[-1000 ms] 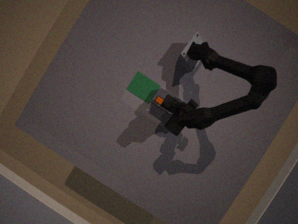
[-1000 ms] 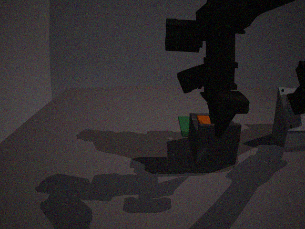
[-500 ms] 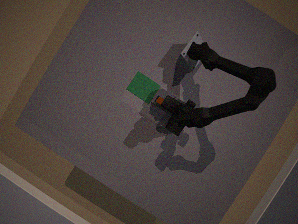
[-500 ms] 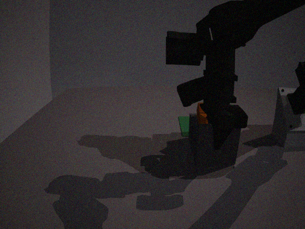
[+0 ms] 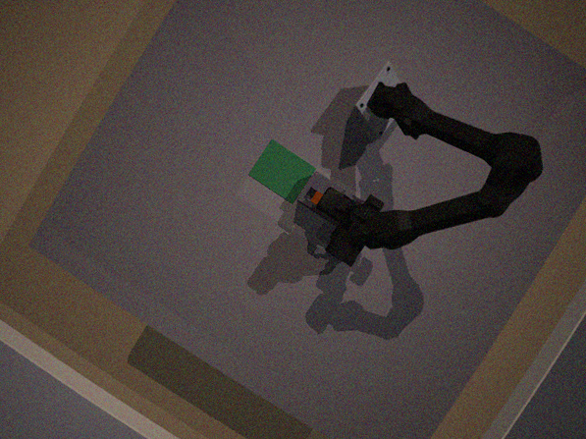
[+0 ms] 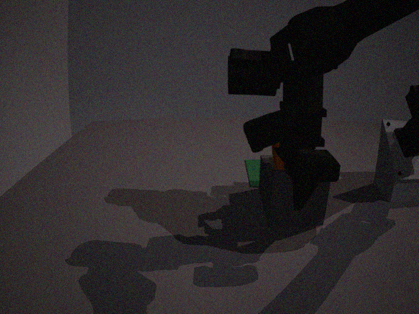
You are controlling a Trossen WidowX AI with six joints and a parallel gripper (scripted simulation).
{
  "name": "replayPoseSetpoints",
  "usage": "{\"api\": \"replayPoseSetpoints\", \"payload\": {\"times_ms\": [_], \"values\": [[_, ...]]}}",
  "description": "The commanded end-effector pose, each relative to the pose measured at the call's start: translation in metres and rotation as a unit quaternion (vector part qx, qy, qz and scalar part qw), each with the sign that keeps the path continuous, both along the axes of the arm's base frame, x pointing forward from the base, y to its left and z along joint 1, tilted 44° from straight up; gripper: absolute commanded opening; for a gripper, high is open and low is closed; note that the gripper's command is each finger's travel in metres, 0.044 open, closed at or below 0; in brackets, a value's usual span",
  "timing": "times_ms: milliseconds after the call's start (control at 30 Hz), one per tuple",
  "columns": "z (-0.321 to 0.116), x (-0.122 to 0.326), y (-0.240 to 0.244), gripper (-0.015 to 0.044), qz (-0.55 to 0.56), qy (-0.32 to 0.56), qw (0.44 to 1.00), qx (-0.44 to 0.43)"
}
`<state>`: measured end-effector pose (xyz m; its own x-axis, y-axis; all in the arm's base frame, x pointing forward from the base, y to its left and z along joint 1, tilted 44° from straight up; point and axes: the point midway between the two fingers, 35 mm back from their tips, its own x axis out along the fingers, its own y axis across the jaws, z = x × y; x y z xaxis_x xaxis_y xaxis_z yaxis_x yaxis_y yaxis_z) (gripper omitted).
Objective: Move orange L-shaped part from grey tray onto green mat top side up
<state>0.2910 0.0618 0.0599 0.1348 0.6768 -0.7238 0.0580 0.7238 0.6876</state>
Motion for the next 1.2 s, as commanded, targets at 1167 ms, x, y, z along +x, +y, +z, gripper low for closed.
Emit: {"api": "replayPoseSetpoints", "payload": {"times_ms": [1167], "values": [[0.073,-0.014,-0.073,0.018,-0.009,0.006,1.0,-0.001]]}}
